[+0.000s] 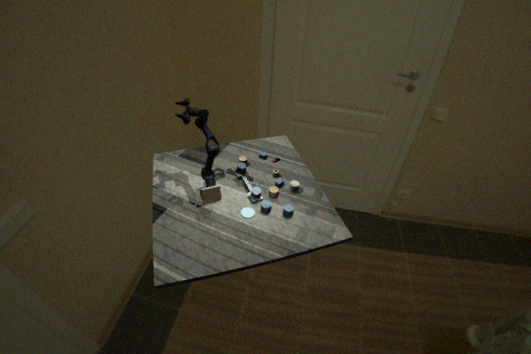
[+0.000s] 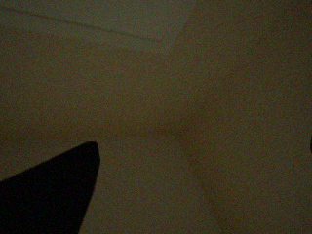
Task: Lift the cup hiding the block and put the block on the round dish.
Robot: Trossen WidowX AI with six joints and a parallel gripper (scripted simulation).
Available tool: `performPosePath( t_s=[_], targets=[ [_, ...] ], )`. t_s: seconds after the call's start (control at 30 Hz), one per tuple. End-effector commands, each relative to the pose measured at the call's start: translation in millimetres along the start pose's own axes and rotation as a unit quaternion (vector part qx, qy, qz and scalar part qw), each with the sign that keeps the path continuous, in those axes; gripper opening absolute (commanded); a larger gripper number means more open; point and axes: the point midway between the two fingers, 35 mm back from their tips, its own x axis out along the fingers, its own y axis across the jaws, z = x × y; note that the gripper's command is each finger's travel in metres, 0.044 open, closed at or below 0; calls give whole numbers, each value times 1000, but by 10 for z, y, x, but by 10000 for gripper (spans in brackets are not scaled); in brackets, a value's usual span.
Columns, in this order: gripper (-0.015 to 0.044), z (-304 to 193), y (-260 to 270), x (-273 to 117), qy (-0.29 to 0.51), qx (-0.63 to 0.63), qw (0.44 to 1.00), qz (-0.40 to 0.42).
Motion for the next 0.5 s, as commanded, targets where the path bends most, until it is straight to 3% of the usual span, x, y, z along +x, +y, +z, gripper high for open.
performPosePath(
  t_s=[0.0, 0.47],
  targets=[
    [440, 262, 95, 33, -32, 46, 998, 18],
    [440, 1170, 410, -77, -147, 182, 965, 120]
  ],
)
